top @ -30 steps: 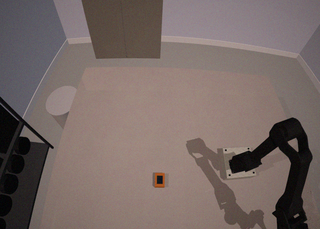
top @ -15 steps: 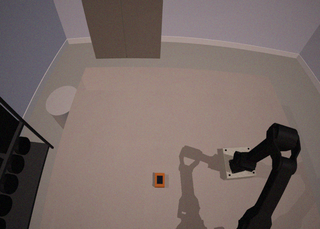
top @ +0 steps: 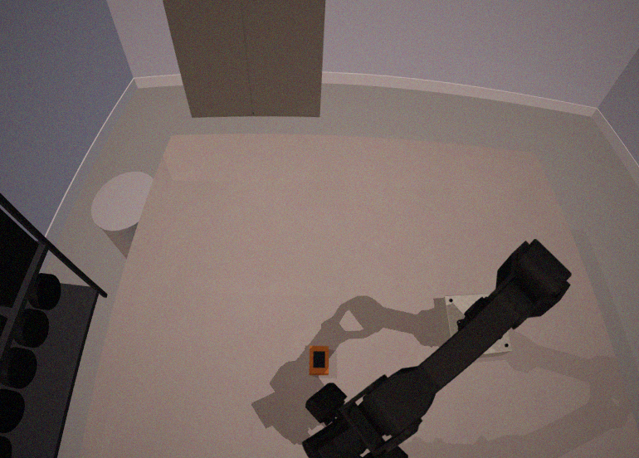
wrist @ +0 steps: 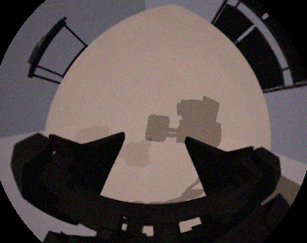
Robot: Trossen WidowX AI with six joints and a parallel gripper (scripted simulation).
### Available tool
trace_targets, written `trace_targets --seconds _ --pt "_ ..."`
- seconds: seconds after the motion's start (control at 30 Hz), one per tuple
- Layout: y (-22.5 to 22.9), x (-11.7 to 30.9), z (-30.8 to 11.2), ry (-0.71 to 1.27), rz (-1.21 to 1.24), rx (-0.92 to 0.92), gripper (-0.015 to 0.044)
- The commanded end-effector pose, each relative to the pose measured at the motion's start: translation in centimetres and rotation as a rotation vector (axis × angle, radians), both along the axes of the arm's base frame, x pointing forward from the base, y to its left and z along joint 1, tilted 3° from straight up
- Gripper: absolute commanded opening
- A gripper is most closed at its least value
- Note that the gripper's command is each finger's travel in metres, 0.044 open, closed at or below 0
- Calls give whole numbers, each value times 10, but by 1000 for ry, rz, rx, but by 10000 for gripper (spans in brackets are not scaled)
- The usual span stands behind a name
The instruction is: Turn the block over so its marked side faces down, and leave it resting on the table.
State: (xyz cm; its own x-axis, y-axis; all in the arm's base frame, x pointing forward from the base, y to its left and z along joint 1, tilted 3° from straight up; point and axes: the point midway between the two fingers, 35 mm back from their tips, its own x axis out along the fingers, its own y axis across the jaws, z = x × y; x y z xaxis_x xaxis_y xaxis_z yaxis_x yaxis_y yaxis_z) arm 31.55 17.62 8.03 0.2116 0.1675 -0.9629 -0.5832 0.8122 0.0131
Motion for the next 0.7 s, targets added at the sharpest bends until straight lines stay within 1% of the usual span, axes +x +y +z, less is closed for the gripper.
trace_targets --seconds 0.0,0.17,0.23,0.5,0.53,0.63,0.67 --pt "-68 23 12 70 -313 -30 440" --pt "-146 31 23 164 -659 -72 440" --pt "-164 31 26 186 -739 -81 440" --pt "-167 30 26 188 -746 -82 440" --pt "-167 30 23 188 -746 -82 440" --pt "-170 31 -6 188 -746 -82 440" --pt "-170 31 -9 188 -746 -82 440"
